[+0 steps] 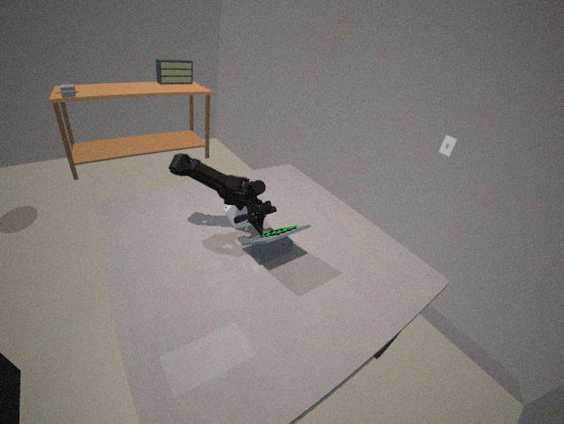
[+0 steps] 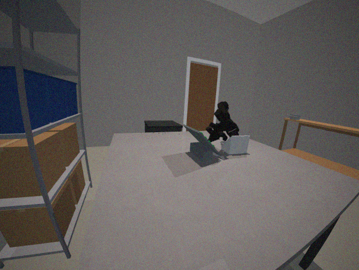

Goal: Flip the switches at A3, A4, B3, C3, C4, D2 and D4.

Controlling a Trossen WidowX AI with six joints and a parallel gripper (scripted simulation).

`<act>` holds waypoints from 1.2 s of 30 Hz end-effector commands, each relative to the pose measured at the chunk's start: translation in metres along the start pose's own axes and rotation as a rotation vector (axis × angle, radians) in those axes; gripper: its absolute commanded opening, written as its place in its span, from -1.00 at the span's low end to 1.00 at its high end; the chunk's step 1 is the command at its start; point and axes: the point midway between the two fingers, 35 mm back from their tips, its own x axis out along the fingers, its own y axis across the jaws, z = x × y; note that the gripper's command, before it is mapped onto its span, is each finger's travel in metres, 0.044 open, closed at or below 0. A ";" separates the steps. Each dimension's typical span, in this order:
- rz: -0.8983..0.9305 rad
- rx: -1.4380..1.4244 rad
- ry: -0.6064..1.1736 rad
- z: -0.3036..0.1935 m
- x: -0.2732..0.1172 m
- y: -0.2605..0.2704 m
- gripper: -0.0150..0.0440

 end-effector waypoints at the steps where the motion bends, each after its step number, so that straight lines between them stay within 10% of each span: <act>1: 0.003 -0.003 0.000 0.000 0.001 0.001 -0.49; 36: 0.003 -0.003 0.000 0.000 0.005 0.001 -0.49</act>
